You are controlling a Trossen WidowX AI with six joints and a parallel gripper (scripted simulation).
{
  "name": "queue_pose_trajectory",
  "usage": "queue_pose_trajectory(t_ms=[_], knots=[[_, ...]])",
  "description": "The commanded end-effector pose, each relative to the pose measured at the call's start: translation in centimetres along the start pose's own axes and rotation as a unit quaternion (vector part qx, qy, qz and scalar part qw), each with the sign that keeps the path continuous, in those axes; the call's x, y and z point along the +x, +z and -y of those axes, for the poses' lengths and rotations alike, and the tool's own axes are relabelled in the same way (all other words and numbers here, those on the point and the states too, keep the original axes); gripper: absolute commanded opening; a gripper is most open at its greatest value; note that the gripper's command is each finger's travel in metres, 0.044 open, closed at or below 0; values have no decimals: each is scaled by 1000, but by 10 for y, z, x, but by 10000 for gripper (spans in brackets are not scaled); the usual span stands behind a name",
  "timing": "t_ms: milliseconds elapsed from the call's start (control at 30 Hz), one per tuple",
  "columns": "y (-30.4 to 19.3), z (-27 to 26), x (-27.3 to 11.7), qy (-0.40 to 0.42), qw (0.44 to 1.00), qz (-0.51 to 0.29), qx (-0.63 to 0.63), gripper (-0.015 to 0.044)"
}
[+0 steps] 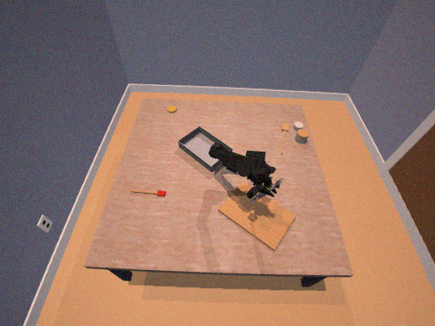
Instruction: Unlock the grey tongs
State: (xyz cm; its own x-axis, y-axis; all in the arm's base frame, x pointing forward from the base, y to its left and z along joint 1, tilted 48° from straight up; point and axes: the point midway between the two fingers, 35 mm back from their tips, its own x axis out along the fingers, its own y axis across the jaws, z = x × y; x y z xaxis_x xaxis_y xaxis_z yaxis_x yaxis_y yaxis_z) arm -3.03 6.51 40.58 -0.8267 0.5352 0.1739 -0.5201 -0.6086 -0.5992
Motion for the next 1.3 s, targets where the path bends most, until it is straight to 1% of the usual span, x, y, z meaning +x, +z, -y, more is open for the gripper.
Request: queue_pose_trajectory(t_ms=[0,367,500,867,1267], knots=[[1,0,0,1,1000,4,-2,-150],[1,0,0,1,1000,4,-2,-150],[0,-1,3,3,1000,-13,-4,-150],[-11,-7,24,14,992,-126,-12,-150],[-29,-10,42,17,967,-253,-15,-150]])
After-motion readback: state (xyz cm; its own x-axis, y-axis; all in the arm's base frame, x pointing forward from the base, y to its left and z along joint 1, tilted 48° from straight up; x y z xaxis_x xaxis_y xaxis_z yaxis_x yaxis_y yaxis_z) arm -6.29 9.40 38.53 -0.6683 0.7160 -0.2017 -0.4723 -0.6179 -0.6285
